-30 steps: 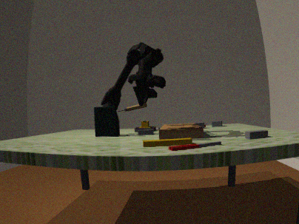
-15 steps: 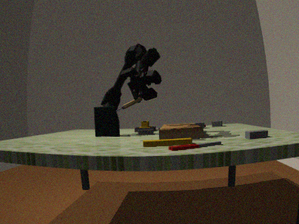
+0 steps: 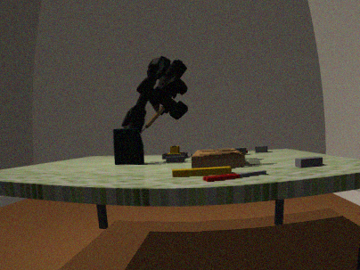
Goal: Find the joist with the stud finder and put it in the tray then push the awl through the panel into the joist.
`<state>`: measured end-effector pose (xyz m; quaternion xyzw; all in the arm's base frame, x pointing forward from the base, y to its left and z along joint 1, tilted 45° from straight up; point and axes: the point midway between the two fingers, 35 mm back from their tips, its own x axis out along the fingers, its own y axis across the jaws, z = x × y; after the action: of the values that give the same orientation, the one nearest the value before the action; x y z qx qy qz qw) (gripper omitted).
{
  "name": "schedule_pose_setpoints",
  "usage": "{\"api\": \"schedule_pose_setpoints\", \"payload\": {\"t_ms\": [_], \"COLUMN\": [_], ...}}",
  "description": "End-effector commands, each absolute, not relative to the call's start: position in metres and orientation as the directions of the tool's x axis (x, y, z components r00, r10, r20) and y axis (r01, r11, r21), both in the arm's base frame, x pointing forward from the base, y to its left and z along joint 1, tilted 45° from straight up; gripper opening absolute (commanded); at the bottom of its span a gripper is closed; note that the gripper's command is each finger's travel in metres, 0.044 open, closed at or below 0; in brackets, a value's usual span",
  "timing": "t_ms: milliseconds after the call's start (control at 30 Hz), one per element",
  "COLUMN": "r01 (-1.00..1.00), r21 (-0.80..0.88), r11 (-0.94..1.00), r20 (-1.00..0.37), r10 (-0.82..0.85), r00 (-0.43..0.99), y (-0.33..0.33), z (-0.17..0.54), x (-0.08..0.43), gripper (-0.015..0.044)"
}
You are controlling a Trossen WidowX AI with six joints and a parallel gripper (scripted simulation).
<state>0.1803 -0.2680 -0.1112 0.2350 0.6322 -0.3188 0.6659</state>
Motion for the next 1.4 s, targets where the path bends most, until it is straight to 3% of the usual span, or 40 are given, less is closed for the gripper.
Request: {"api": "schedule_pose_setpoints", "payload": {"t_ms": [0, 367, 733, 767, 1367], "r01": [0.784, 0.918, 0.992, 0.977, 0.984], "r21": [-0.132, -0.156, -0.071, -0.106, -0.059], "r11": [0.607, 0.365, 0.104, 0.183, 0.165], "r20": [-0.976, -0.911, -0.808, -0.848, -0.865], "r10": [-0.217, -0.413, -0.589, -0.531, -0.500], "r00": [0.003, 0.010, 0.004, 0.007, 0.032], "y": [-0.273, -0.277, -0.275, -0.274, -0.253], "z": [-0.101, -0.079, -0.053, -0.064, -0.036], "x": [0.175, 0.156, 0.134, 0.141, 0.228], "gripper": [0.0000, 0.0000, 0.0000, 0.0000, 0.0000]}}
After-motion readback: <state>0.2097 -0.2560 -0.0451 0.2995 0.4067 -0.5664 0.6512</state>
